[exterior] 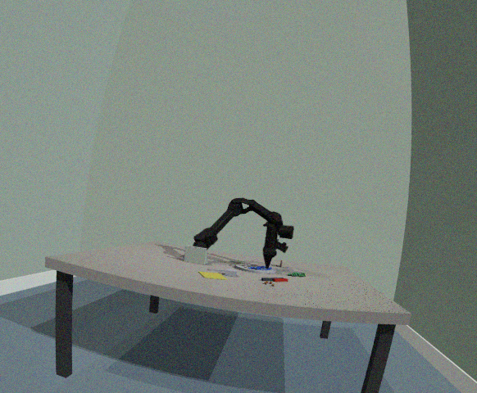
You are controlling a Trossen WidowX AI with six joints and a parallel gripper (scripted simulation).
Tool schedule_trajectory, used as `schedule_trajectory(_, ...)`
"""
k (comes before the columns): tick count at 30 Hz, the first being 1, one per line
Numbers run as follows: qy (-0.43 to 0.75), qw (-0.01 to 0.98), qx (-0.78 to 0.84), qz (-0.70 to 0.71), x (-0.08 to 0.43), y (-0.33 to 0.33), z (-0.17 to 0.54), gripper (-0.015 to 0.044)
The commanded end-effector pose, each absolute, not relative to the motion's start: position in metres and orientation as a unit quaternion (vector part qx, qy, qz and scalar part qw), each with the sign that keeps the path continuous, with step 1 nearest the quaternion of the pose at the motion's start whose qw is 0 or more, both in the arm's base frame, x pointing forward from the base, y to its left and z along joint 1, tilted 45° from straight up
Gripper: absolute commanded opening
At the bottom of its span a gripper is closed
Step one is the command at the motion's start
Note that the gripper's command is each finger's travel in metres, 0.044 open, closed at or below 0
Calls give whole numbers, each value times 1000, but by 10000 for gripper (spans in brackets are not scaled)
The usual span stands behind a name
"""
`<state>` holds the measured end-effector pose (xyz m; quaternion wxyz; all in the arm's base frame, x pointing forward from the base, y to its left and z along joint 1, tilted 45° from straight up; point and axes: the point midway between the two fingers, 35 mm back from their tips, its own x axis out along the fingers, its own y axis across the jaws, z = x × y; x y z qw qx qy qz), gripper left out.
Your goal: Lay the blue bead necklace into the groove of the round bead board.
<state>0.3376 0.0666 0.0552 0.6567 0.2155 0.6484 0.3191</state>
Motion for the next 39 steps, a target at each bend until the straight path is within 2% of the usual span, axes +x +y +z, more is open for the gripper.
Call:
schedule_trajectory(1, 648, 657, 215, 319, 338, 67, 55, 0)
schedule_trajectory(39, 650, 654, 219, 319, 337, 49, 73, 0)
